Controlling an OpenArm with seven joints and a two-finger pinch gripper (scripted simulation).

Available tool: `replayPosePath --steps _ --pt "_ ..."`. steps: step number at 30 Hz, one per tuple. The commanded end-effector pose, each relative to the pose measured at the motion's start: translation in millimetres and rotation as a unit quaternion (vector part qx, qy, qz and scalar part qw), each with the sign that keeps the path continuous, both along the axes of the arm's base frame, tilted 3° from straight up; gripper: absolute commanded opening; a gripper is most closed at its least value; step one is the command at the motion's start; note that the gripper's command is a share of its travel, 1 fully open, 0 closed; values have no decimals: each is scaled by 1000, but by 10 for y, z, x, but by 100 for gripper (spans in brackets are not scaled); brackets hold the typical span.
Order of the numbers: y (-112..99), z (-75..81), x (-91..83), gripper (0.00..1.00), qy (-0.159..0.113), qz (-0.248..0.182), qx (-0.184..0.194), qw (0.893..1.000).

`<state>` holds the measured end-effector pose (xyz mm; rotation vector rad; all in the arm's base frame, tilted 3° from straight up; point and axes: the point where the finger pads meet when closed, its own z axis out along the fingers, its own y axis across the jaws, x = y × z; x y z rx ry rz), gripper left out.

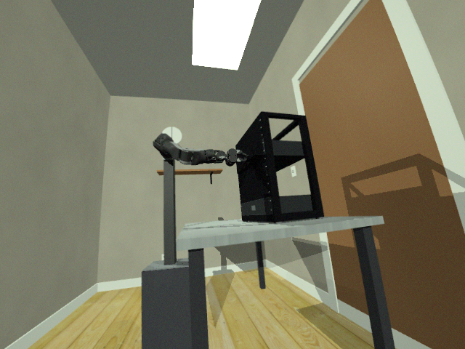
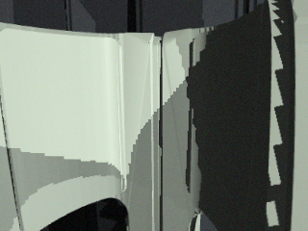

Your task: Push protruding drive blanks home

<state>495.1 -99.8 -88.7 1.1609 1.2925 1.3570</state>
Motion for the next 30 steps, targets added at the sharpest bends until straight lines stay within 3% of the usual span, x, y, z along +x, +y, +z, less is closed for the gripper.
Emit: replayPosePath --steps 1,30 --pt "5 38 11 0 -6 1 0 1000" --pt "13 54 57 0 -6 2 0 1000"
